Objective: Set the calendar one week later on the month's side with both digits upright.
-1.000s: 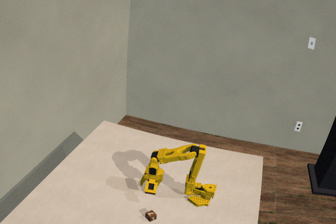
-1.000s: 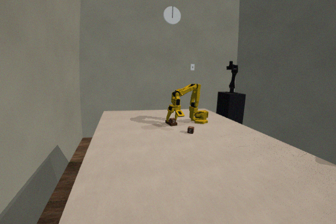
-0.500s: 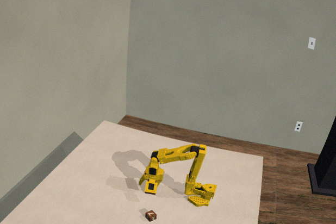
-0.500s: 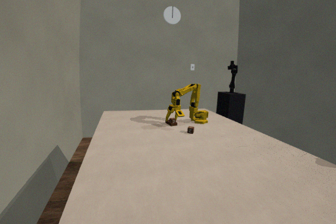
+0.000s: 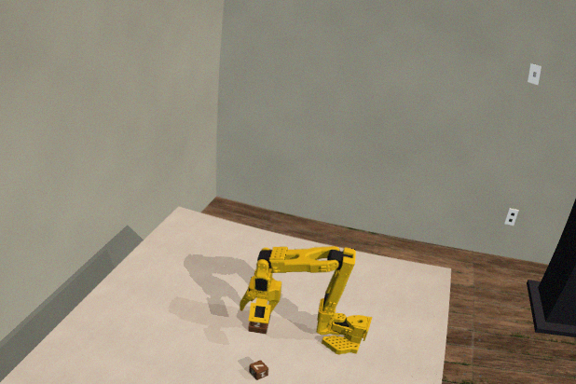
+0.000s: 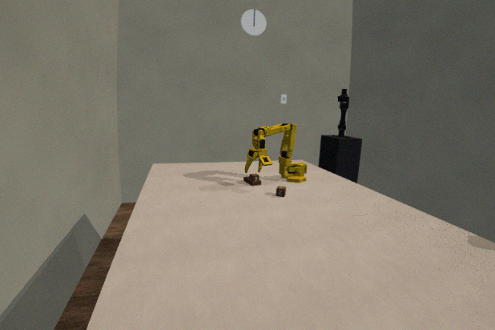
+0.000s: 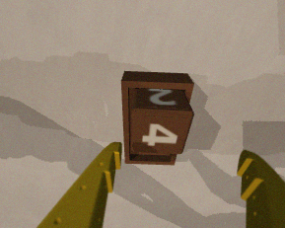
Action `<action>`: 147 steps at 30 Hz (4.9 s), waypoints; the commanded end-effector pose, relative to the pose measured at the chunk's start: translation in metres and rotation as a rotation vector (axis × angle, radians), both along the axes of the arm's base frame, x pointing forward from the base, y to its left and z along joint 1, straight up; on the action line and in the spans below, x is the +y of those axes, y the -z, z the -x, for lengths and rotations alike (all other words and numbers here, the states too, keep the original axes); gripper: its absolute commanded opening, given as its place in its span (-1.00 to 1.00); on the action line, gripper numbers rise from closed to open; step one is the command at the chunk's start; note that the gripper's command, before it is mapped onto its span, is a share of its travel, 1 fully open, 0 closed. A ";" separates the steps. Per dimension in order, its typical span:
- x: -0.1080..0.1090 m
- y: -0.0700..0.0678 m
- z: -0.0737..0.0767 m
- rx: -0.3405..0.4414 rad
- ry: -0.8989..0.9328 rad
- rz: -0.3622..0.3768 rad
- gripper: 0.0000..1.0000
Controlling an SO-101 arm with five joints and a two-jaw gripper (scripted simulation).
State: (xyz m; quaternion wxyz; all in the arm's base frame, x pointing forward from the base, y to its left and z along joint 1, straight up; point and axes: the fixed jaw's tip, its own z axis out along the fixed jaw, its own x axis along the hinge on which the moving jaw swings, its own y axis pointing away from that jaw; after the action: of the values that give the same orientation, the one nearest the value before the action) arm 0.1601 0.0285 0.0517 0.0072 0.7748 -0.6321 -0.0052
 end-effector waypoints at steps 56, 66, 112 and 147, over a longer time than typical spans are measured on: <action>0.001 -0.101 -0.002 -0.521 0.001 -0.099 -0.30; 0.002 -0.104 -0.002 -0.550 -0.001 -0.105 -0.30; 0.137 -0.059 0.046 -0.289 -0.749 -0.195 -0.30; 0.130 -0.012 0.051 -0.050 -0.756 -0.035 -0.30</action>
State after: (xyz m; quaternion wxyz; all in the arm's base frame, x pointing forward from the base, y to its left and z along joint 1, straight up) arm 0.1069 0.1516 0.0581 0.0020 0.9534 -0.3018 0.0001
